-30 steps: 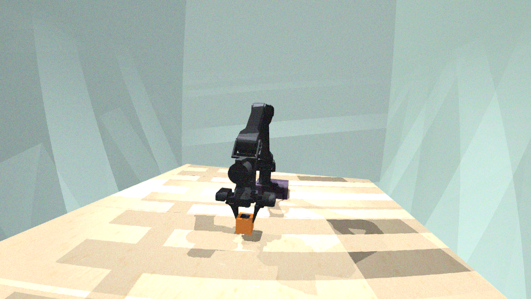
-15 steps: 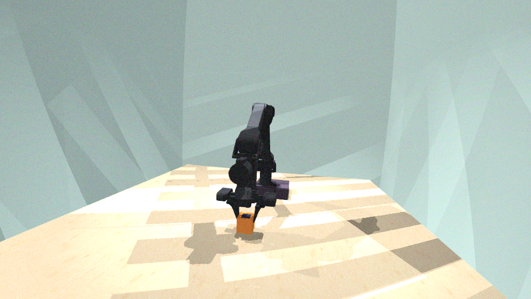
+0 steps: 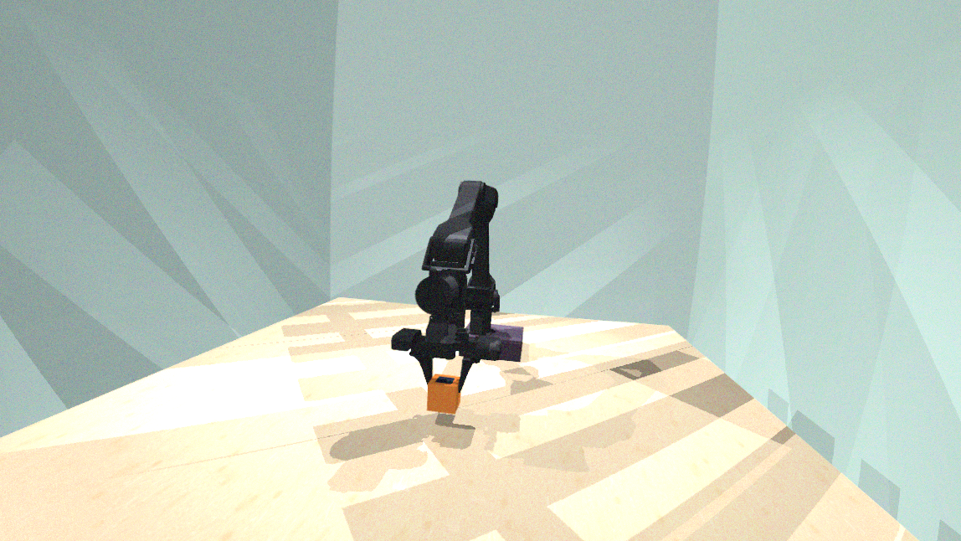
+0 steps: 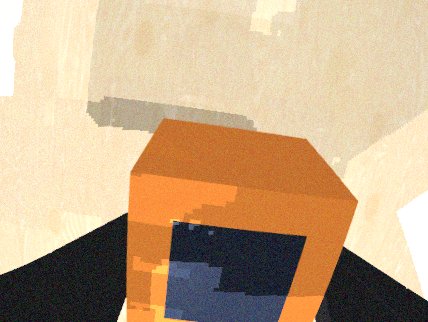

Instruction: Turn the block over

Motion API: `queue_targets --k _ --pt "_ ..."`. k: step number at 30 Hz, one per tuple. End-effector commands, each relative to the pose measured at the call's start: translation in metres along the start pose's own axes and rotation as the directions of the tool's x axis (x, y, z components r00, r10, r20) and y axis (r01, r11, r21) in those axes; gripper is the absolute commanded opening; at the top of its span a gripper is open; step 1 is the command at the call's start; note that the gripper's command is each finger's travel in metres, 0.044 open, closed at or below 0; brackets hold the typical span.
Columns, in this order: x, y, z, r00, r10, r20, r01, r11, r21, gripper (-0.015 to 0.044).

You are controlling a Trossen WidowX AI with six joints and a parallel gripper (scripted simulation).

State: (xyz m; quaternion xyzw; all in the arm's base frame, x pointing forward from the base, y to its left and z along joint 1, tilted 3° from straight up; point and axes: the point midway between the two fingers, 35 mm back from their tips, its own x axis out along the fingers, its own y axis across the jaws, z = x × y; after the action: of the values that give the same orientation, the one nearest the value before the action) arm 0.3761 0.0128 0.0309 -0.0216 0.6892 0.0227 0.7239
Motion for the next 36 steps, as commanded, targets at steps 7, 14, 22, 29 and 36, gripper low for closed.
queue_targets --k 7,14,22,29,36 --pt "0.0038 0.0 0.0 0.989 0.001 0.149 -0.002 1.0 0.005 0.0" --pt "0.0052 0.0 -0.001 0.967 0.001 0.253 -0.002 1.0 0.005 0.0" --pt "0.0048 0.0 -0.0041 0.93 0.0 0.369 -0.002 1.0 0.005 0.0" --pt "0.0034 0.0001 -0.0076 0.896 -0.001 0.445 -0.001 1.0 0.004 0.0" --pt "0.0096 0.0 -0.0043 0.879 -0.001 0.477 -0.001 1.0 0.005 0.0"
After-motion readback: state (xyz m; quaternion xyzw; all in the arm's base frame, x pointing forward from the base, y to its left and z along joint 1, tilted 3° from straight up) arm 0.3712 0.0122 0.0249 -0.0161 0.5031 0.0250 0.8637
